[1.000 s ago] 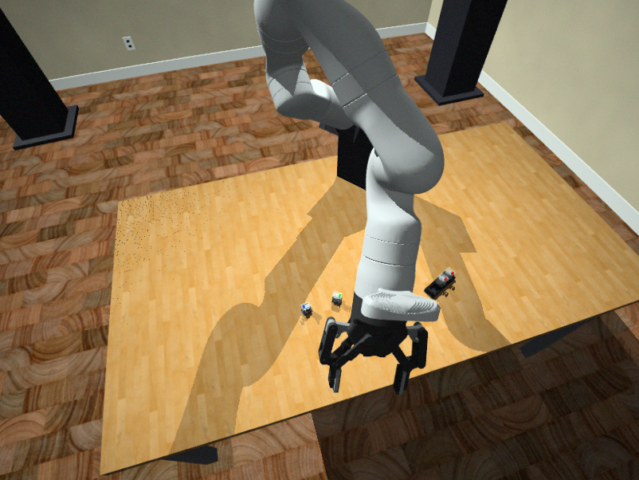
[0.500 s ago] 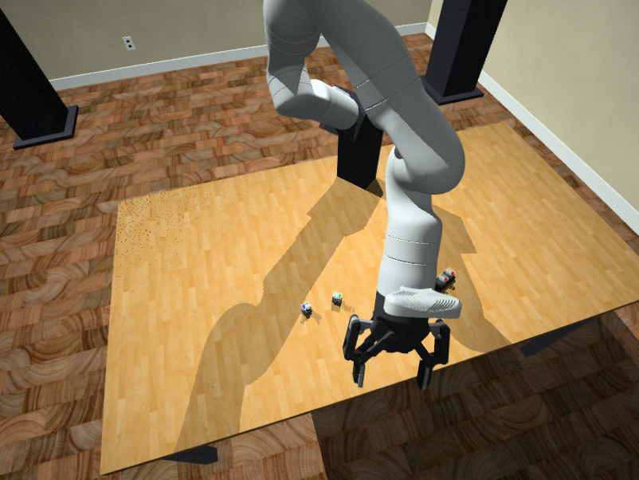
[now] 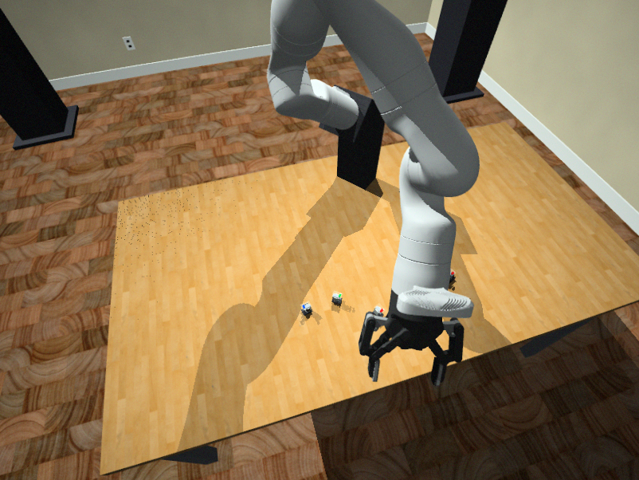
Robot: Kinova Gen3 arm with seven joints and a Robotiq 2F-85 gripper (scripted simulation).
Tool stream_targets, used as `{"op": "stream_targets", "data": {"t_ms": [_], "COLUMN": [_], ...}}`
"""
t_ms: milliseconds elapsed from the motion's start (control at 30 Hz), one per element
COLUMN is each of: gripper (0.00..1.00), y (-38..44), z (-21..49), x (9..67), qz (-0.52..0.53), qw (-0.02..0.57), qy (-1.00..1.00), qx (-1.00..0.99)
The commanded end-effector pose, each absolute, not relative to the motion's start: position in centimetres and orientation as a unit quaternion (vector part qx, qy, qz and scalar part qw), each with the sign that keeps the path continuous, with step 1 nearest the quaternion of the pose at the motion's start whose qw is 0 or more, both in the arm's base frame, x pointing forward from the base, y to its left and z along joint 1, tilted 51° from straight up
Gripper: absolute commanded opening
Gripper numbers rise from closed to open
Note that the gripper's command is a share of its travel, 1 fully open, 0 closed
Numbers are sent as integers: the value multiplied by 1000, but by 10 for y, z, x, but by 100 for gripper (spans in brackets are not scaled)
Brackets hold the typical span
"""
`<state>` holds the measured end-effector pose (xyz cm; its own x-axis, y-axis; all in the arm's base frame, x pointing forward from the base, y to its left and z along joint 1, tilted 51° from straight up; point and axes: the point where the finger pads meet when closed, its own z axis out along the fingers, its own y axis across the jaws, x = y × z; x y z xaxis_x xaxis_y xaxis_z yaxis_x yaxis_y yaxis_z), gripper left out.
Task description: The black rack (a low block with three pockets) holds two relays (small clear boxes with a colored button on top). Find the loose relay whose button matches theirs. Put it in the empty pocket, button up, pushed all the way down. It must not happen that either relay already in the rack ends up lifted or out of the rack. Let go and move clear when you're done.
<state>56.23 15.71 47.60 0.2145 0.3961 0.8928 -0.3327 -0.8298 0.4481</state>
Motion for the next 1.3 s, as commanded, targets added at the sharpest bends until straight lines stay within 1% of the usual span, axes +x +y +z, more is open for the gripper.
{"op": "stream_targets", "data": {"t_ms": [0,200,233,500,533,800,833,1200,1233,1267], "gripper": [100,100,100,100,100,100,100,100,100,100], "y": [162,162,172,172,180,180,188,188,194,194], "z": [468,468,450,450,431,431,412,412,392,392], "x": [566,566,570,570,573,573,577,577,580,580], "qz": [626,626,625,625,624,624,622,622,619,619], "qw": [292,292,278,278,264,264,251,251,238,238], "qy": [24,24,13,13,1,1,-11,-11,-23,-23], "qx": [723,723,729,729,736,736,742,742,749,749]}}
